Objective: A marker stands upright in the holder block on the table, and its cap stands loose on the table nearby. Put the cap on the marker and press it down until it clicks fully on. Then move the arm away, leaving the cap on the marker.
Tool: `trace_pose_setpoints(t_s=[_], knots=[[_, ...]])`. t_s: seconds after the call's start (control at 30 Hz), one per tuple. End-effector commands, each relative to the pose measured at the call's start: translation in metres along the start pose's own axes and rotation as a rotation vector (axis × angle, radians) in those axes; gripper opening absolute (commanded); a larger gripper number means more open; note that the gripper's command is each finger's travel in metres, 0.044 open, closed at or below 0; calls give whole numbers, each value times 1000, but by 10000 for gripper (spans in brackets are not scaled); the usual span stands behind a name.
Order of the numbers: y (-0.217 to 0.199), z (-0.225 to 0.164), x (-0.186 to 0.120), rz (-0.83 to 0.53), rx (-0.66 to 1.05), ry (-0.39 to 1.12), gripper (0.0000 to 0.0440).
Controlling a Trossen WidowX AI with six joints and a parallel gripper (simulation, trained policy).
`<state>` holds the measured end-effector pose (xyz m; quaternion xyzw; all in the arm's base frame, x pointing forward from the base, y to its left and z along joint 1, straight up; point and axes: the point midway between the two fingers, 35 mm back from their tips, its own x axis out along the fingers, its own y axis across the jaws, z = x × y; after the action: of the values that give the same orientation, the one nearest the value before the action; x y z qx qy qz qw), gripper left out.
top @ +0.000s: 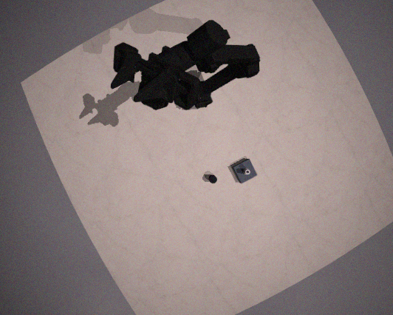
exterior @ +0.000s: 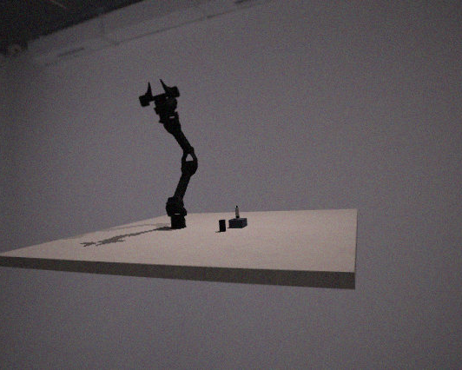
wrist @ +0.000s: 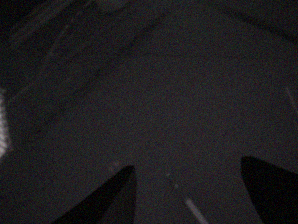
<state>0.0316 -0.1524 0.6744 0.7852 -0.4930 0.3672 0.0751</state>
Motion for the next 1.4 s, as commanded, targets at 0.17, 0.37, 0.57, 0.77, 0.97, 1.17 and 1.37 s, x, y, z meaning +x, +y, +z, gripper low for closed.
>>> trace_pose_setpoints(t_s=[0.17, 0.37, 0.57, 0.77, 0.97, 1.17, 1.37], knots=[[1, 21, -2, 3, 45, -95, 274], [3, 37, -2, 8, 78, -159, 288], [4, 53, -3, 11, 110, -225, 301], [5, 71, -4, 13, 141, -293, 309], [5, 88, -6, 15, 171, -361, 313], [5, 107, -8, 16, 200, -432, 314], [4, 126, -10, 18, 227, -504, 314]])
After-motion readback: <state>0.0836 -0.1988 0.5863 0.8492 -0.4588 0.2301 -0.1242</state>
